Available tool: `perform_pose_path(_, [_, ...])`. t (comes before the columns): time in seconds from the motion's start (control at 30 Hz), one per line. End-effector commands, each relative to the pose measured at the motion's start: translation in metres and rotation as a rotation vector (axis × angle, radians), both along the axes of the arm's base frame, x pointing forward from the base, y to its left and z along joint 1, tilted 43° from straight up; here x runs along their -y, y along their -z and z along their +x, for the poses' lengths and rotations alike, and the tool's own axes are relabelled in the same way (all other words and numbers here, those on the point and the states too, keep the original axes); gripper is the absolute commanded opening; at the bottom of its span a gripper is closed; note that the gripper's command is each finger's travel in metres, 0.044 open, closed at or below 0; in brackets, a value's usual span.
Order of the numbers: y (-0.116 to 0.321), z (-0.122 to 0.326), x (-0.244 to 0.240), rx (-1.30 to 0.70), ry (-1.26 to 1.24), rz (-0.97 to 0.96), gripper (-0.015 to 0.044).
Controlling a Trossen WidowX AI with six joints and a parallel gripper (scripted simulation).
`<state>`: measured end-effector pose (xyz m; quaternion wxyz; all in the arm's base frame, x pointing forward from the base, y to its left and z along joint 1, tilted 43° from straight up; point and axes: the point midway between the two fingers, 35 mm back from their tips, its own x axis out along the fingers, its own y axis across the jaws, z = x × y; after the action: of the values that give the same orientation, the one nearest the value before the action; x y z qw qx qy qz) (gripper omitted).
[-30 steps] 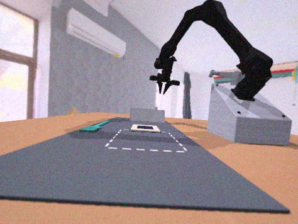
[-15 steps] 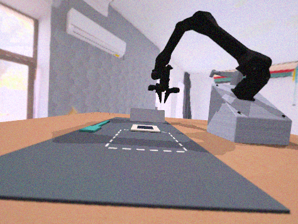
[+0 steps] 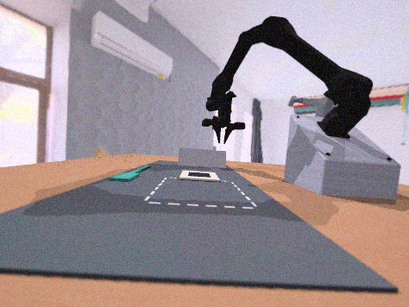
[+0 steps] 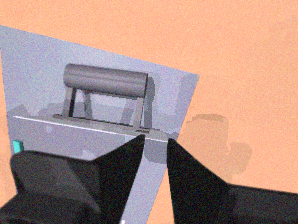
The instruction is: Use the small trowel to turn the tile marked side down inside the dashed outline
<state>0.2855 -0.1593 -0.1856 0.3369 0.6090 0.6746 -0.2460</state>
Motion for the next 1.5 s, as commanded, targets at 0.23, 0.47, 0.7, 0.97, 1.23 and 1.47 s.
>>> perform_pose_path(0.23, [0.009,0.003,-0.017,-0.008,0.007,0.016,0.01])
perform_pose_path(0.47, [0.01,0.003,-0.023,-0.008,0.008,0.016,0.01])
perform_pose_path(0.7, [0.013,0.002,-0.034,-0.008,0.008,0.017,0.01])
perform_pose_path(0.97, [0.013,0.001,-0.036,-0.008,0.007,0.018,0.01])
perform_pose_path(1.23, [0.013,0.001,-0.036,-0.008,0.007,0.018,0.01])
perform_pose_path(1.47, [0.013,0.001,-0.036,-0.008,0.007,0.018,0.01])
